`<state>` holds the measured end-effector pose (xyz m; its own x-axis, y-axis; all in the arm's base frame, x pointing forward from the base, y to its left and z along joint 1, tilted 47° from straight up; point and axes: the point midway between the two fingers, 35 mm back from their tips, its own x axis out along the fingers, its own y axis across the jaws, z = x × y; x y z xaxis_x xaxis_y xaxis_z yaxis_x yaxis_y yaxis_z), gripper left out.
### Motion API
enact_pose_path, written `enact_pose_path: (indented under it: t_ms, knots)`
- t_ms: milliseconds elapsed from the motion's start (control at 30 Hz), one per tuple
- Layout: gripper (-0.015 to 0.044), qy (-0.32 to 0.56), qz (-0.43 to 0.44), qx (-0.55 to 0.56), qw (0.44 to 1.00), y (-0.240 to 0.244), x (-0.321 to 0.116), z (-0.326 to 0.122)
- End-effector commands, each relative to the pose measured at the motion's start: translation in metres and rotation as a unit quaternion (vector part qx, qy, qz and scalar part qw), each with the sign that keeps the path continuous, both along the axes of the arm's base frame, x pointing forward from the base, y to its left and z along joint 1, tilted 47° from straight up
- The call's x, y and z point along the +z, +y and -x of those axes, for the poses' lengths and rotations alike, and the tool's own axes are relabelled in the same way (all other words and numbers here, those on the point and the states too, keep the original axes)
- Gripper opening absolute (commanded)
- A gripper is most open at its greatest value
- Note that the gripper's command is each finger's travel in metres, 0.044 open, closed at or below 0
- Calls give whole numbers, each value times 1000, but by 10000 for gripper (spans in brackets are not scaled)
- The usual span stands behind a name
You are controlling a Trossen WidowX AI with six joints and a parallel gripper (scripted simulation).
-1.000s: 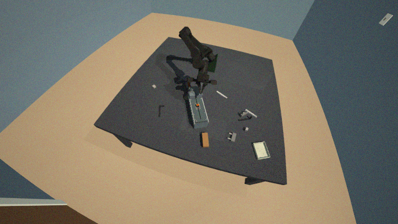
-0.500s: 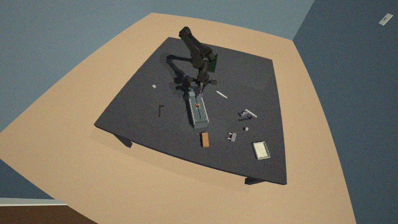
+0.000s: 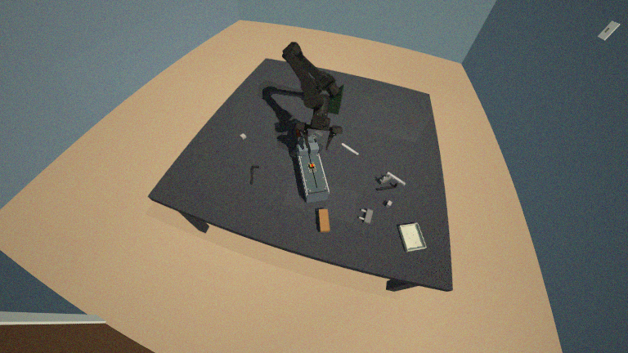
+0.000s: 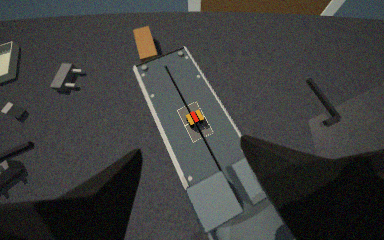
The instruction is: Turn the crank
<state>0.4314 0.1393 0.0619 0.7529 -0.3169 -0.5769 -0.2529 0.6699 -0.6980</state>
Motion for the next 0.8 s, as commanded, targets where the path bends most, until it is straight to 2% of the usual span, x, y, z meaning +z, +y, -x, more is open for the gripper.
enact_pose_path:
  t_ms: [0,567,767]
  knots:
    - [440,0,0,0,1000,0,0,0]
    - [0,0,0,0,1000,0,0,0]
    - [0,0,0,0,1000,0,0,0]
